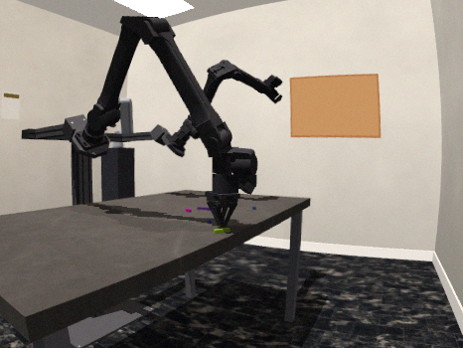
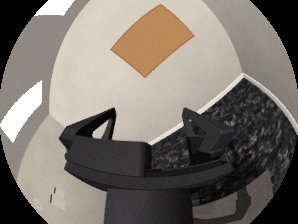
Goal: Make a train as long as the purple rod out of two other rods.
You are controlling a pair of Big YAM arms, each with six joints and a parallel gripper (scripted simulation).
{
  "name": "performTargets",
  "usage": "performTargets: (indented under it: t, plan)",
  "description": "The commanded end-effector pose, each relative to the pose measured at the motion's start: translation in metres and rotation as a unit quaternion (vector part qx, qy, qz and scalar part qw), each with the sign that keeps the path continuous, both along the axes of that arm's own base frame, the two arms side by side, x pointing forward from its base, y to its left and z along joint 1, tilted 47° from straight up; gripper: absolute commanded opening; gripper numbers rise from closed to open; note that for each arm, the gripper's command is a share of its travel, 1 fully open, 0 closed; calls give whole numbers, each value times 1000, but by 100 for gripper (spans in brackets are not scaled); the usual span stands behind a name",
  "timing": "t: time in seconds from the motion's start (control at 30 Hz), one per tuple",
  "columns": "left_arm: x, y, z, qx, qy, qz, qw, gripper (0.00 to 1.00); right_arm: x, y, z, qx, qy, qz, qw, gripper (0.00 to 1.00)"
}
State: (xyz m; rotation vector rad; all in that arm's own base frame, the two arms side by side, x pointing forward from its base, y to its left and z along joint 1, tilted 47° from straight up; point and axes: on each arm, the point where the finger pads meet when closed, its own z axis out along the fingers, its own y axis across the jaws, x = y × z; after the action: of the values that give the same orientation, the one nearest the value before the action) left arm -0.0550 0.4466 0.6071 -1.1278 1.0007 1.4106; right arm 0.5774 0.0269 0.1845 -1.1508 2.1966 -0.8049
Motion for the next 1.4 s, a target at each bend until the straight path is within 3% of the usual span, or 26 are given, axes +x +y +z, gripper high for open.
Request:
performTargets:
  t: [0.0, 1.37]
  plan:
    - [-3, -8, 7, 12, -2, 2, 1000, 100, 8, -1, 5, -3, -6, 4, 1000, 23]
    - [-3, -8, 7, 12, -2, 2, 1000, 100, 0, -6, 3, -3, -4, 3, 1000, 23]
